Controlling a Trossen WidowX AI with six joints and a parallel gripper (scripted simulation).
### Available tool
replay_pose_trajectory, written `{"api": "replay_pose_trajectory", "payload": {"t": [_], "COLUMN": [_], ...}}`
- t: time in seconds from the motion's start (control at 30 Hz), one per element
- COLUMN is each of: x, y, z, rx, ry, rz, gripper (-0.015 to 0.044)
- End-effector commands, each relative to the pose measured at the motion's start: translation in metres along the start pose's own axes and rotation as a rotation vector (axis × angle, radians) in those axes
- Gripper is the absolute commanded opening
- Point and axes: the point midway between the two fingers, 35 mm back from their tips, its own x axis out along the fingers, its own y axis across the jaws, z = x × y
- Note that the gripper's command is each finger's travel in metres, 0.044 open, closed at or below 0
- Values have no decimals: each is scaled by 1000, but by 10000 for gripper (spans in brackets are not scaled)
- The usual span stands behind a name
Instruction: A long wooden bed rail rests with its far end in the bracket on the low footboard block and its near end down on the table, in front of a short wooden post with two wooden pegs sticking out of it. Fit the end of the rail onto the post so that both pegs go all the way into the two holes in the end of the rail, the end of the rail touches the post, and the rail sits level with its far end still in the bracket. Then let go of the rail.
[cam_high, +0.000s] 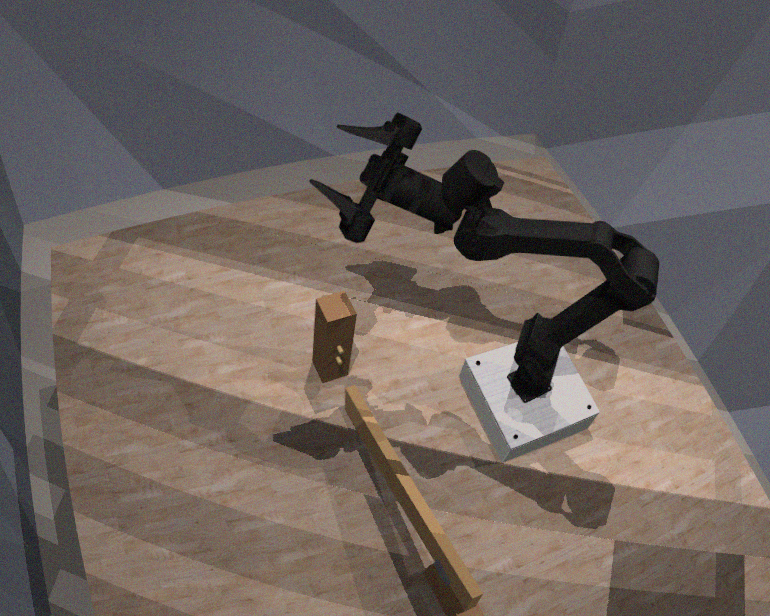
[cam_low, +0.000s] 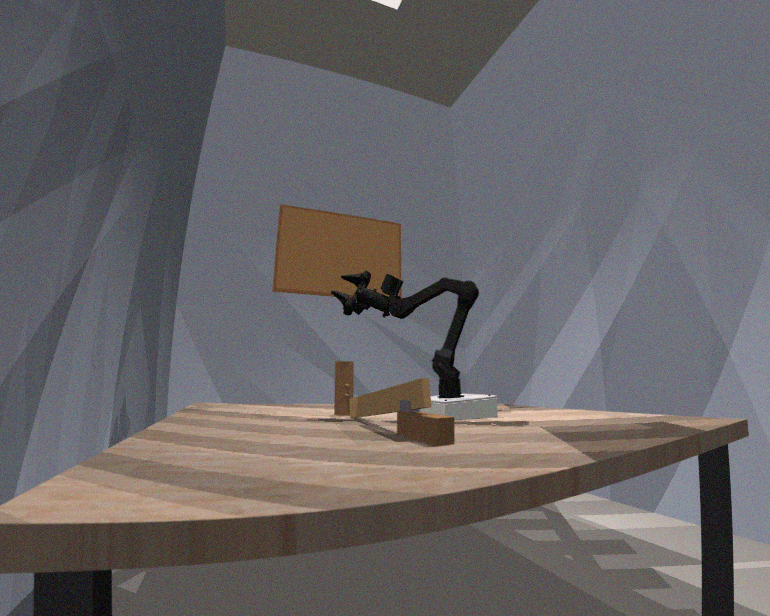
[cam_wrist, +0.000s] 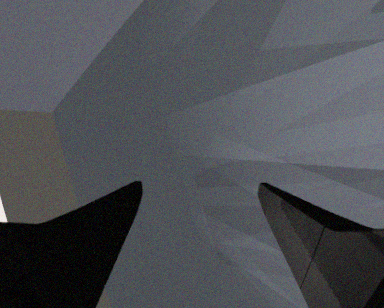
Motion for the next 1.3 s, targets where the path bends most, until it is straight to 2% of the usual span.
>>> {"api": "replay_pose_trajectory", "payload": {"t": [0.0, 0.17, 0.3, 0.5, 0.63, 0.8, 0.97, 1.13, 1.27], "x": [1, 14, 14, -2, -17, -42, -72, -104, -131], "y": [-2, -60, -117, -190, -223, -257, -283, -303, -313], "z": [0, 9, 10, 4, -2, -7, -13, -20, -25], "rx": [-11, -318, -619, -1108, -1339, -1615, -1850, -2037, -2116], "ry": [-4, -49, -5, 231, 424, 726, 1104, 1570, 1977], "rz": [-7, -225, -452, -754, -879, -994, -1046, -1006, -890], "gripper": [426, 440, 440, 440, 440, 440, 440, 440, 440]}}
